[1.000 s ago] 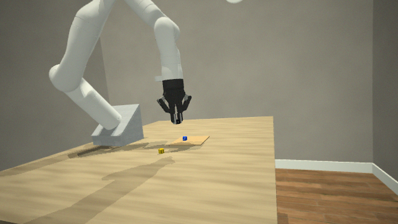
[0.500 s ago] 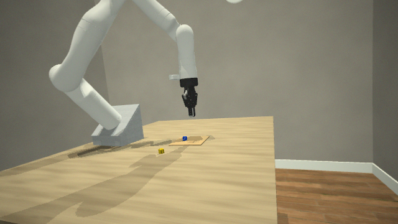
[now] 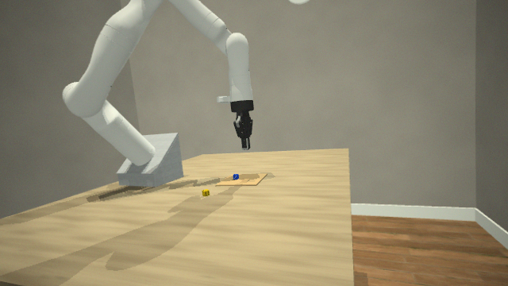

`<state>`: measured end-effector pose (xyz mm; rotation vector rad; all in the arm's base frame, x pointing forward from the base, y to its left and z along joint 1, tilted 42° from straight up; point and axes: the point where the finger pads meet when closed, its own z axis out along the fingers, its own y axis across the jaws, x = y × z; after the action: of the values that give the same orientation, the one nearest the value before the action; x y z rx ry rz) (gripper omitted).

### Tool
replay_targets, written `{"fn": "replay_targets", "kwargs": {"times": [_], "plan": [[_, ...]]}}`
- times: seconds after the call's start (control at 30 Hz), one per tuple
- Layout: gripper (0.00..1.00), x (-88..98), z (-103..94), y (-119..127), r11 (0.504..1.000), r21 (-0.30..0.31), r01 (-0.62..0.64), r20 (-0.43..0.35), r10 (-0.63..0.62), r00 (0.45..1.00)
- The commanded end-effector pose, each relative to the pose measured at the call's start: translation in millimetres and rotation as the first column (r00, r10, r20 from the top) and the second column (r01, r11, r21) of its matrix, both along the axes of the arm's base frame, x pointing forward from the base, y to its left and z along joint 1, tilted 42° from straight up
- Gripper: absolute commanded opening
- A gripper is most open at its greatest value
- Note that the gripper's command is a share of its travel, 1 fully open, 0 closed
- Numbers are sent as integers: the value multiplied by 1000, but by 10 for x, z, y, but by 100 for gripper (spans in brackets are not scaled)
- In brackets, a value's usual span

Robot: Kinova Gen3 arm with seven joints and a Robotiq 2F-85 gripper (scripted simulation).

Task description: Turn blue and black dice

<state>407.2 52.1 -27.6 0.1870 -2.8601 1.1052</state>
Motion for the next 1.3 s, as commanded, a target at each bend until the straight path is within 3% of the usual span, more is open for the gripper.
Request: {"fn": "replay_targets", "kwargs": {"times": [0.0, 0.27, 0.93, 1.27], "plan": [[11, 3, -4, 1, 1000, 1, -1, 1, 1, 1000], [11, 1, -87, -75, 1000, 1, -1, 1, 1, 1000], [11, -13, -648, -584, 1000, 1, -1, 1, 1, 1000], [11, -14, -706, -637, 1000, 1, -1, 1, 1, 1000]]}}
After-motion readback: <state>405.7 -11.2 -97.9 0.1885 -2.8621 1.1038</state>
